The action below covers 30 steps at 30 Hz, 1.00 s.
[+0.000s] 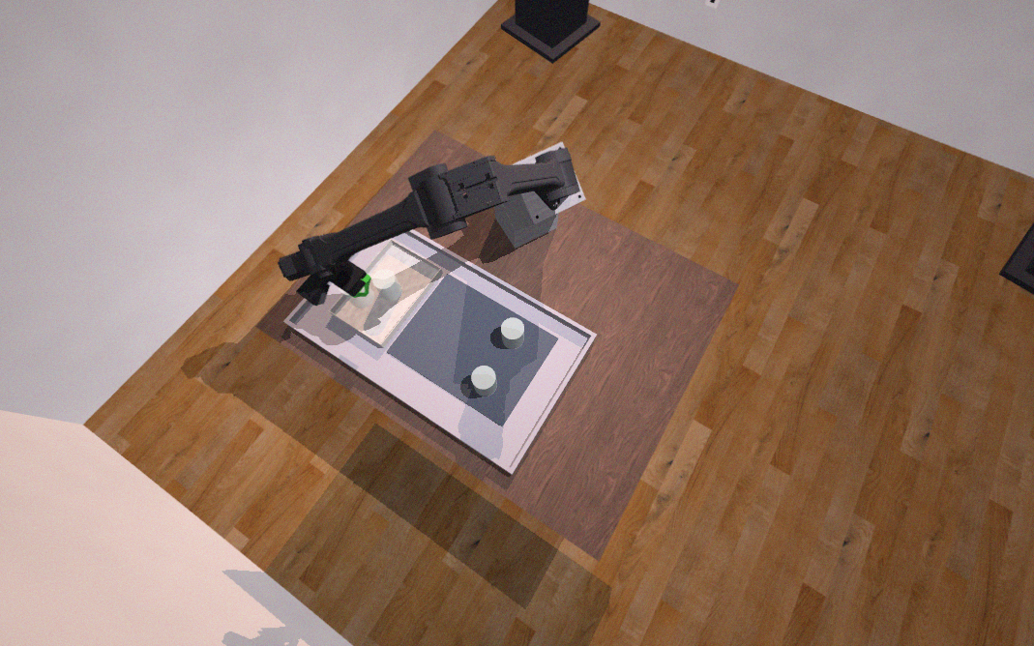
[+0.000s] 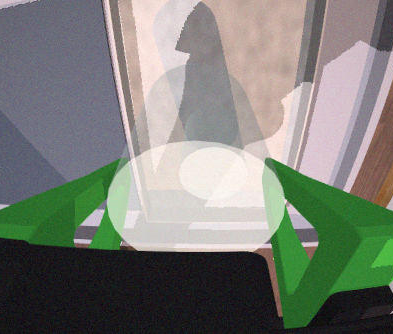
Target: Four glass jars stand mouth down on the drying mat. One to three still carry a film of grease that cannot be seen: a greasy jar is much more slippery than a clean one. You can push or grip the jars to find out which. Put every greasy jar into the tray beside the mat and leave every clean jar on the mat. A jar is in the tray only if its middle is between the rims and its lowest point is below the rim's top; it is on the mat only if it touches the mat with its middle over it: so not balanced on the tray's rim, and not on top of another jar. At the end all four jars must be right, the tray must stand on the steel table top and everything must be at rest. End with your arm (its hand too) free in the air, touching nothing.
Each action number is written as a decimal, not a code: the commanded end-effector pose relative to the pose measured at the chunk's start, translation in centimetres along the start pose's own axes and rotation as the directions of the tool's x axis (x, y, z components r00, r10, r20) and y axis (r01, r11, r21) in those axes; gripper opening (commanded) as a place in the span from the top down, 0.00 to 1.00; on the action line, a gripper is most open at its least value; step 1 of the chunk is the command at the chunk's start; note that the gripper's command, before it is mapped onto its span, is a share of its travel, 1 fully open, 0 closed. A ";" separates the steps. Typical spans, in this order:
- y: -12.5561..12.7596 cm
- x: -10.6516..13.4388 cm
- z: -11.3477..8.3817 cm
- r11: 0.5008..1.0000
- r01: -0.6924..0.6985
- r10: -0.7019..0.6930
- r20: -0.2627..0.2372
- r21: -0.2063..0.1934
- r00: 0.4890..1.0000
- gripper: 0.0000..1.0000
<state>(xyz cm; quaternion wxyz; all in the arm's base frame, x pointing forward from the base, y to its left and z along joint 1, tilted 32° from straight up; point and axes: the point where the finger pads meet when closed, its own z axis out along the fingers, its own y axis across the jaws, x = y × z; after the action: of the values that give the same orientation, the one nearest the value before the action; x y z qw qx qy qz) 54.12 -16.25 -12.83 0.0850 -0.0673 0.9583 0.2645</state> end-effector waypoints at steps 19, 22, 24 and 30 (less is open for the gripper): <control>-2.7 -3.2 -3.7 0.999 0.024 -0.026 0.045 0.031 0.999 1.00; -2.7 -3.2 -3.4 0.999 0.024 -0.026 0.045 0.031 0.999 1.00; -2.7 -3.3 -2.9 0.999 0.024 -0.026 0.045 0.031 0.999 1.00; -2.8 -3.3 -1.3 0.999 0.024 -0.026 0.045 0.031 0.999 1.00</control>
<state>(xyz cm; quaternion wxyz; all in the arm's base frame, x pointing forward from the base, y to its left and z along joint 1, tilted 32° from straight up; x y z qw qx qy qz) 55.23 -17.28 -13.33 0.0833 -0.0719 0.9576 0.2663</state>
